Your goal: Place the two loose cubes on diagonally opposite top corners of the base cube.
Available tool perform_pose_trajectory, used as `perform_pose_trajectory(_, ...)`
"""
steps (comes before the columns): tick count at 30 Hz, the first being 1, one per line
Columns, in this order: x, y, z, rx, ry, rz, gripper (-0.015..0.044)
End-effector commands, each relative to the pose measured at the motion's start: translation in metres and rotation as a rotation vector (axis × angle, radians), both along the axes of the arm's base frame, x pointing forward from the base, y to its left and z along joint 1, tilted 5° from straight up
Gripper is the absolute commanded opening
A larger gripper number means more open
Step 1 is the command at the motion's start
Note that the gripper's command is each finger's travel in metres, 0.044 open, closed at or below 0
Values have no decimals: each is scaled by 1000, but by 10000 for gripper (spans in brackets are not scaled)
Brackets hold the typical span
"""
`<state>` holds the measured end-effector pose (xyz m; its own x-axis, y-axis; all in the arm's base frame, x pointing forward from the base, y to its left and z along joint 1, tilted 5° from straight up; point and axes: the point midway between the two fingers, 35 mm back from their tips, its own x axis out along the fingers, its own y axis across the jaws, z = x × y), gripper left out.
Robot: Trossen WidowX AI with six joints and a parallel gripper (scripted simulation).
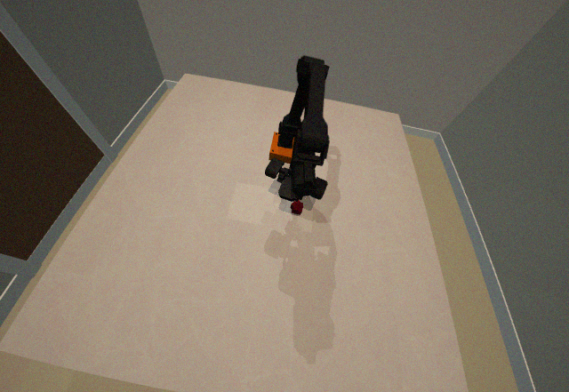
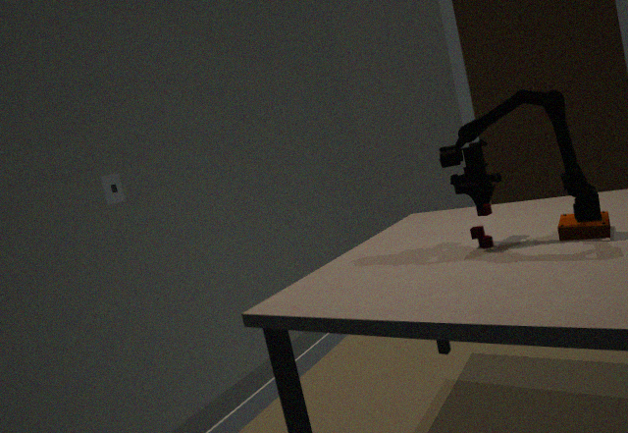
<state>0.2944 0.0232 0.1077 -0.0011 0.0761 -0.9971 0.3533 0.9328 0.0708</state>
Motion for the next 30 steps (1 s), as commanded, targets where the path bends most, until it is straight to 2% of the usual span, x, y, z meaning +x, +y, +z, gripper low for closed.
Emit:
perform_pose_trajectory(1,-4,10,0,5,-7,71,105)
perform_pose_trajectory(11,-14,36,0,10,-22,270,105)
perform_pose_trajectory(30,-15,40,-30,10,-23,276,105)
